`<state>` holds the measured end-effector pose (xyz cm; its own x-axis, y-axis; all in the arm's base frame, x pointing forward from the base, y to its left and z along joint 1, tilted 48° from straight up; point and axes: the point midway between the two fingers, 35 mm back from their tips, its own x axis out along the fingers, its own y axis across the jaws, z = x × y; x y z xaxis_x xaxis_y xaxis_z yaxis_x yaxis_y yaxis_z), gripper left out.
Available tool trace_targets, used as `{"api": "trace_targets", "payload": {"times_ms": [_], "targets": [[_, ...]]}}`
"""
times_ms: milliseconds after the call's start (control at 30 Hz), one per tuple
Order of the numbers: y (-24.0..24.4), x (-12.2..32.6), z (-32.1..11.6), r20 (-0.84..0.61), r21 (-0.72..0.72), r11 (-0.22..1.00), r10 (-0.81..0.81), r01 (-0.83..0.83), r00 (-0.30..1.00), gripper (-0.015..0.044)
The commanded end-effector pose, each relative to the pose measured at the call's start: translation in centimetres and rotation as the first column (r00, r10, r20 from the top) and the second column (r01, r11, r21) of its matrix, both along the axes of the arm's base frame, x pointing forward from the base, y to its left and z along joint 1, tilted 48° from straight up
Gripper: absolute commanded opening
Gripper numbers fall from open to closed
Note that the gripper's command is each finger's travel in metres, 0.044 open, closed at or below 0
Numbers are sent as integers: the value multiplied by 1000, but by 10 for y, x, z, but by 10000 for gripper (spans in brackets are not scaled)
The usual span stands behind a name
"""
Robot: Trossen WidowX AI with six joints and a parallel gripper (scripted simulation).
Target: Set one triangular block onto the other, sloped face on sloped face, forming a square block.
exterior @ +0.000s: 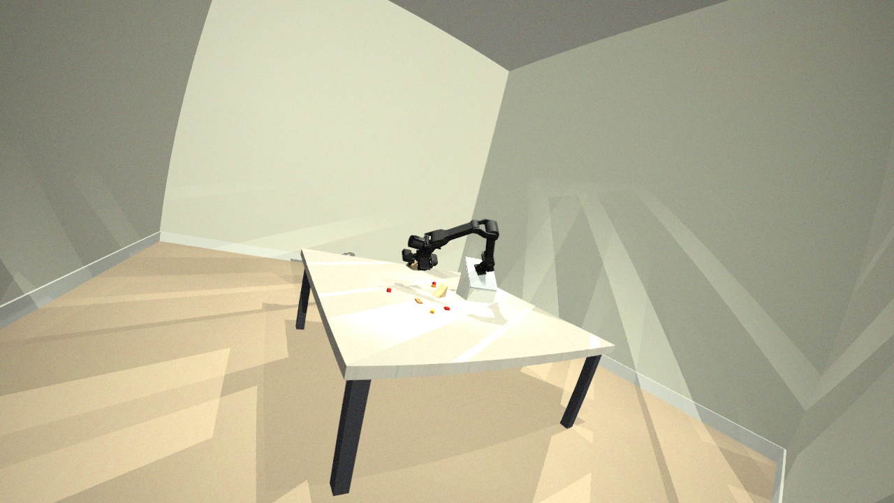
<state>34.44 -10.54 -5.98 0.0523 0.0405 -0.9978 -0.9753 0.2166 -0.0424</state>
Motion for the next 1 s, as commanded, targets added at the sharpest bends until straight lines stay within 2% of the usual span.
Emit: {"api": "trace_targets", "payload": {"times_ms": [0, 300, 633, 967], "targets": [[-2, 2, 4, 11, -1, 1000, 2, -2, 1000, 0], [-1, 0, 1, 1, 4, 1000, -21, 21, 1000, 0], [-1, -1, -2, -48, 73, 939, -332, 335, 942, 0], [-2, -3, -6, -130, 112, 776, -608, 621, 783, 0]]}}
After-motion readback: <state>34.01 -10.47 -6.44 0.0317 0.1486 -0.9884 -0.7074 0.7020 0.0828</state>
